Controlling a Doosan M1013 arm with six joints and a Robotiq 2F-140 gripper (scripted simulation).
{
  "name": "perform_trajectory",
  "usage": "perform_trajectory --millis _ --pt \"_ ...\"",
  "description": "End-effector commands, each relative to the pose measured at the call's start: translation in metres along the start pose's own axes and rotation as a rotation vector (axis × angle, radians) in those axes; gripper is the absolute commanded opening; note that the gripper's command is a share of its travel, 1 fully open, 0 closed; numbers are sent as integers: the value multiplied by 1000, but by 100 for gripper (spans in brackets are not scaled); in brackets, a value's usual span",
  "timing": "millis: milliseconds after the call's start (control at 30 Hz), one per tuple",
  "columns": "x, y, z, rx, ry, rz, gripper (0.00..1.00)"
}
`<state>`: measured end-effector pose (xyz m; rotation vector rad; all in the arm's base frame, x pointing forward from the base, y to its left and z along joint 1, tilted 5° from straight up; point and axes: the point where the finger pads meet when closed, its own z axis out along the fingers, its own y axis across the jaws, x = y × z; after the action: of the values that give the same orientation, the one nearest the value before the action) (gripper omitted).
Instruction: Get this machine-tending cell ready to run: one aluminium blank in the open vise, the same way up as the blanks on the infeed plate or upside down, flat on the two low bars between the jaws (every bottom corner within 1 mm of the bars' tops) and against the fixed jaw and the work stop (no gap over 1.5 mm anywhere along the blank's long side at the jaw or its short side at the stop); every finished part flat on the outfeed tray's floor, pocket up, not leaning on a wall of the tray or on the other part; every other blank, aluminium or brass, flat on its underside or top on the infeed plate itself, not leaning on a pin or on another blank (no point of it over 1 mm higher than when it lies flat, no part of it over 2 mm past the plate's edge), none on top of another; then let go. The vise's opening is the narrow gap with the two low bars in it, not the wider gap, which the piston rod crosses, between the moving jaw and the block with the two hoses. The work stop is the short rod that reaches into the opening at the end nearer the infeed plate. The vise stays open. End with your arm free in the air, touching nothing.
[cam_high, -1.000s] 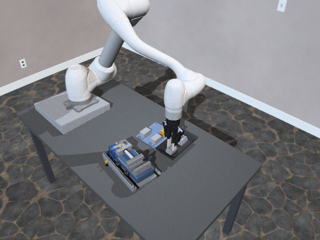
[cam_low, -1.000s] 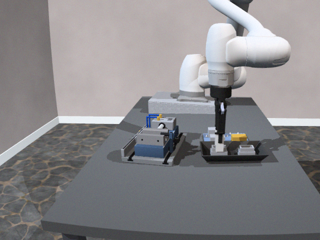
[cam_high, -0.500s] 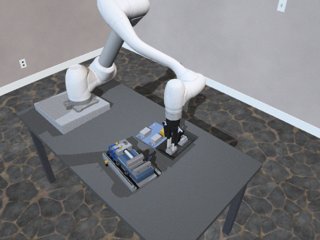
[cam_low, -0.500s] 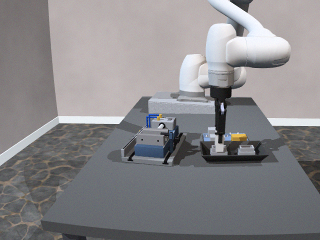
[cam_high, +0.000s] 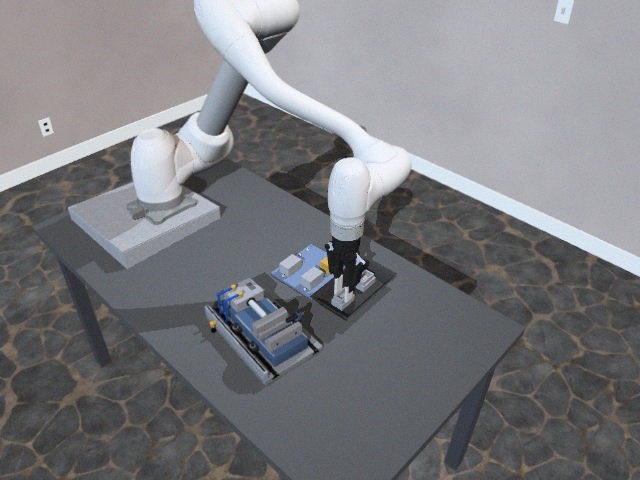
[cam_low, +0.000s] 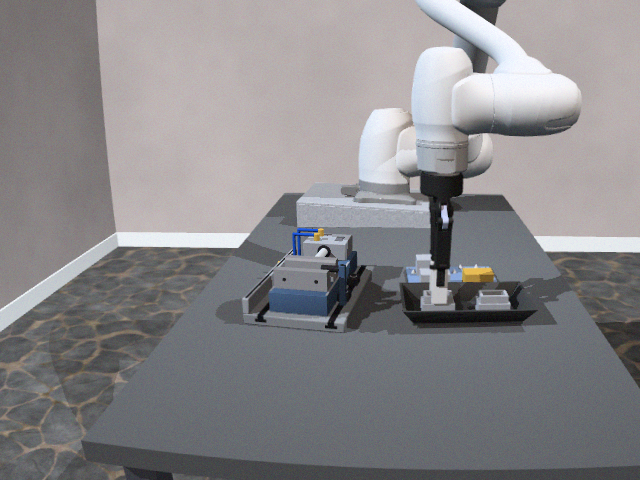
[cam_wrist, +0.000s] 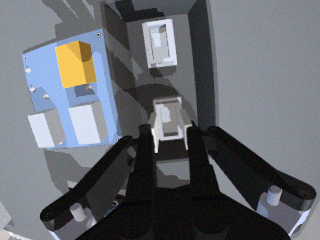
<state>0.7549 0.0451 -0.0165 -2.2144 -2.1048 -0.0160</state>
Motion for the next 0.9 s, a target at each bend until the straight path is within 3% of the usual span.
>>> perform_trajectory --millis 0,400,433,867 --pt "0 0 0 0 0 0 0" --pt "0 0 0 0 0 0 0" --pt "0 0 0 0 0 0 40" --pt "0 0 0 0 0 0 40"
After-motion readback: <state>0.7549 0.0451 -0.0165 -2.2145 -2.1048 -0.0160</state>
